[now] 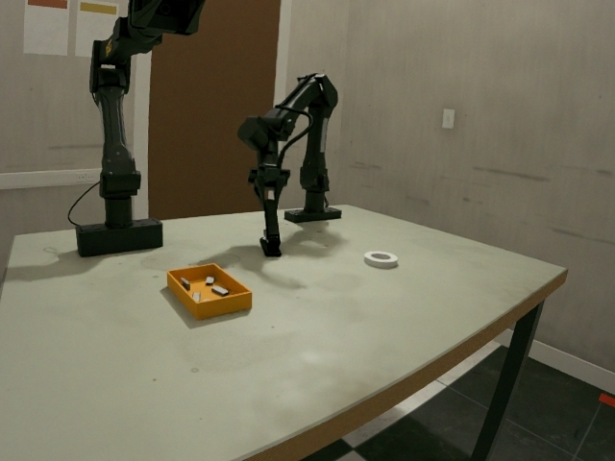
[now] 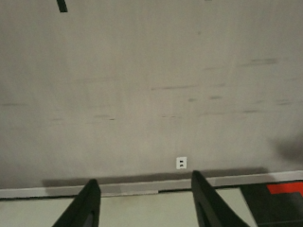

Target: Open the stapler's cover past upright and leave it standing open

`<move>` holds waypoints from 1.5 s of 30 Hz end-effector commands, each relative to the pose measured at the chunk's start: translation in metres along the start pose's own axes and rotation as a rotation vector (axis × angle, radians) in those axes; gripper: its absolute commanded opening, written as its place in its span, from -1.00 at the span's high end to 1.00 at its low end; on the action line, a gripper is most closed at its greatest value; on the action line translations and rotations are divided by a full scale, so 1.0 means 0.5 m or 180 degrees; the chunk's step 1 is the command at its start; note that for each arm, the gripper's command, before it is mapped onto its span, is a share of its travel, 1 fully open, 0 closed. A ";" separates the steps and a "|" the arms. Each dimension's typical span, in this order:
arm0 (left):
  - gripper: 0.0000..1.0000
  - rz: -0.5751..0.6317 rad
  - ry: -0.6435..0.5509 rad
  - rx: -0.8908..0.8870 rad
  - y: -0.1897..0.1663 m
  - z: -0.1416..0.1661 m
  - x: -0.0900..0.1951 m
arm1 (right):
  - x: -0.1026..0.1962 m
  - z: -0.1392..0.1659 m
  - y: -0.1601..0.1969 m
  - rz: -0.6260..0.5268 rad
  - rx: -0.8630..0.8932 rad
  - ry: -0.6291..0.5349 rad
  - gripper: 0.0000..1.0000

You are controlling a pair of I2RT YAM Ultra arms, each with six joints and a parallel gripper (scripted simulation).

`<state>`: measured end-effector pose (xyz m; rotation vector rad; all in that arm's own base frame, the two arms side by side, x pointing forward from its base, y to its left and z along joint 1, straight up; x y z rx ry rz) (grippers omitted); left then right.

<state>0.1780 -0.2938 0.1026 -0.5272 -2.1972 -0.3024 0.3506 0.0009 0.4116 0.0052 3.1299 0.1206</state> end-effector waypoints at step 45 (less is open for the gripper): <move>0.57 0.0092 0.1550 -0.0006 0.009 -0.132 0.001 | 0.031 0.050 0.040 -0.0162 0.0034 0.0417 -0.15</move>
Point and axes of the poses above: on each arm, the point where the finger pads meet when closed, its own x axis back along the fingers, its own y axis across the jaws, z = x × y, the point moved 3 cm from there along x, back along the fingers, and after that the axes turned 4 degrees about -x, right-handed, at the moved point
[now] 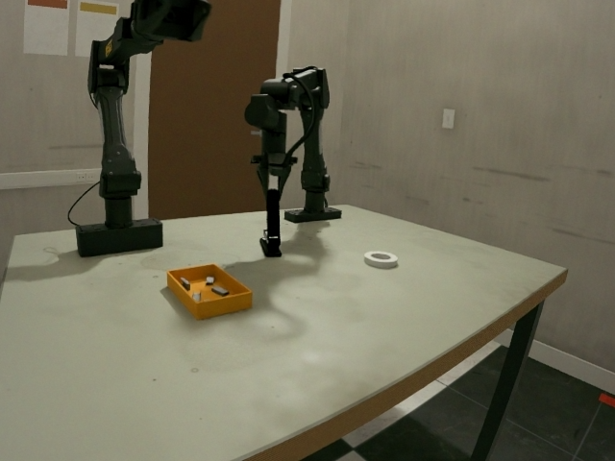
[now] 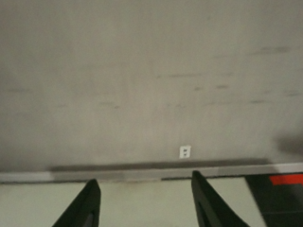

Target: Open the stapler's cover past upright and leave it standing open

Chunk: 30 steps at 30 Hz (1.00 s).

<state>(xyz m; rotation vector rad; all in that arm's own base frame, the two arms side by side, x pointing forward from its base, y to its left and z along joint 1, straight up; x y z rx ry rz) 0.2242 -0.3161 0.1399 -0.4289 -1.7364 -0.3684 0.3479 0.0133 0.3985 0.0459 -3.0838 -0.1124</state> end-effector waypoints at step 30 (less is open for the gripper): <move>0.57 0.0007 0.0015 -0.0008 0.001 -0.001 0.010 | 0.482 0.171 0.187 -0.2279 0.0688 0.1412 -0.15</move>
Point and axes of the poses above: on each arm, the point where the finger pads meet when closed, its own x axis back along the fingers, its own y axis across the jaws, z = x × y, the point moved 3 cm from there along x, back along the fingers, and after that the axes turned 4 degrees about -x, right-handed, at the moved point
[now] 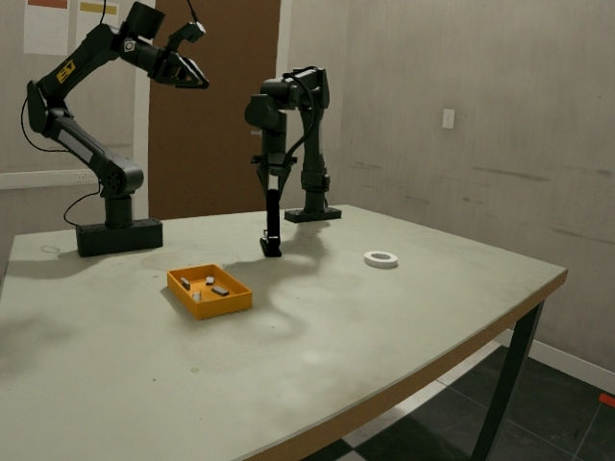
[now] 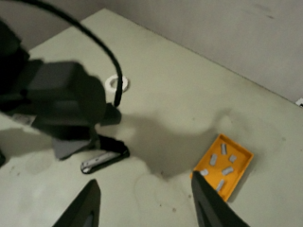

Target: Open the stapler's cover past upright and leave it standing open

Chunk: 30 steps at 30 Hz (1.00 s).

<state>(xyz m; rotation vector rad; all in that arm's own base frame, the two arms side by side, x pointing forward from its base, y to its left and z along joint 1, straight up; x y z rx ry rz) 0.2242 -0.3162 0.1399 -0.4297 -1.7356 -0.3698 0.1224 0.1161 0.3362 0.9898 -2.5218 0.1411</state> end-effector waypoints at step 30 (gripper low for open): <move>0.57 0.0008 0.0013 -0.0004 0.001 -0.001 0.010 | 0.078 0.056 0.016 -0.0198 0.0144 0.0137 -0.15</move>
Point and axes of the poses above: on each arm, the point where the finger pads meet when closed, its own x axis back along the fingers, its own y axis across the jaws, z = x × y, the point moved 3 cm from there along x, back along the fingers, and after that the axes turned 4 degrees about -x, right-handed, at the moved point
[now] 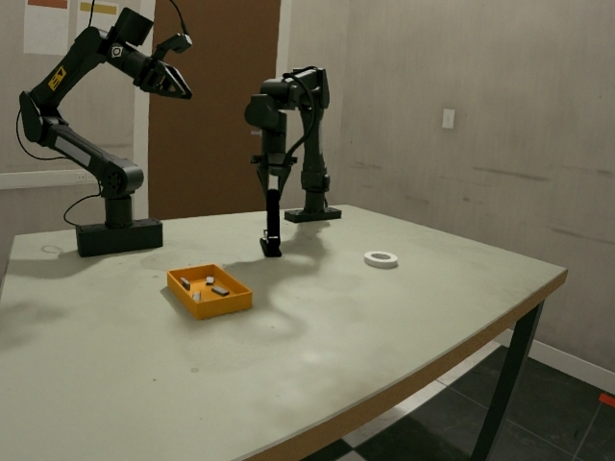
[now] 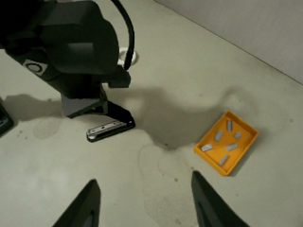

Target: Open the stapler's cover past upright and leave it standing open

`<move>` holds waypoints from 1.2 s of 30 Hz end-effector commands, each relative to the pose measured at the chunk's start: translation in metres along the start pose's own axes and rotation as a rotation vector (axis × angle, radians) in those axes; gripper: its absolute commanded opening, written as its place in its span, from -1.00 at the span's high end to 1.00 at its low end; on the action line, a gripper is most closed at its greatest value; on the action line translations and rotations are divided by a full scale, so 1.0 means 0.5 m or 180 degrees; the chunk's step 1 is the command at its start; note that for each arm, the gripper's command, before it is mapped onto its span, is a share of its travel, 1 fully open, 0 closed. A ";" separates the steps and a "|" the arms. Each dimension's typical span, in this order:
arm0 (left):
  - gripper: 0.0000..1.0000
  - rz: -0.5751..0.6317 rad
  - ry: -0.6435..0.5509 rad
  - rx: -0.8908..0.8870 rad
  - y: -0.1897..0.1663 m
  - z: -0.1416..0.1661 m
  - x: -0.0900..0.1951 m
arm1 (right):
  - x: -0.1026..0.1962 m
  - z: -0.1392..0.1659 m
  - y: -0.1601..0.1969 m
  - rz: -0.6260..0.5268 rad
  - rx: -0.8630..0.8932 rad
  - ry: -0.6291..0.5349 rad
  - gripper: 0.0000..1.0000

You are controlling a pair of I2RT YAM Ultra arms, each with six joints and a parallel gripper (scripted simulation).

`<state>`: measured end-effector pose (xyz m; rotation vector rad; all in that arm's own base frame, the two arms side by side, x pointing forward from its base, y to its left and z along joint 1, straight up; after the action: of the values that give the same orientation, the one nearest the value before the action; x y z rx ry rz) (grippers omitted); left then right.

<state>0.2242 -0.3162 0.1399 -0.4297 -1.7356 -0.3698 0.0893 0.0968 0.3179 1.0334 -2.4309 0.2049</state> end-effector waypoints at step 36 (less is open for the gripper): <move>0.08 0.0033 -0.0043 -0.0005 0.006 -0.007 0.032 | 0.027 -0.007 0.003 -0.0049 0.0044 -0.0114 -0.15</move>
<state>0.2219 -0.3129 0.1393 -0.4222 -1.7215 -0.3829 0.0884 0.0960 0.3172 1.0337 -2.4285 0.2076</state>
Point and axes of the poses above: on each arm, the point where the finger pads meet when closed, its own x axis back along the fingers, its own y axis across the jaws, z = x × y, the point moved 3 cm from there along x, back along the fingers, and after that the axes turned 4 degrees about -x, right-handed, at the moved point
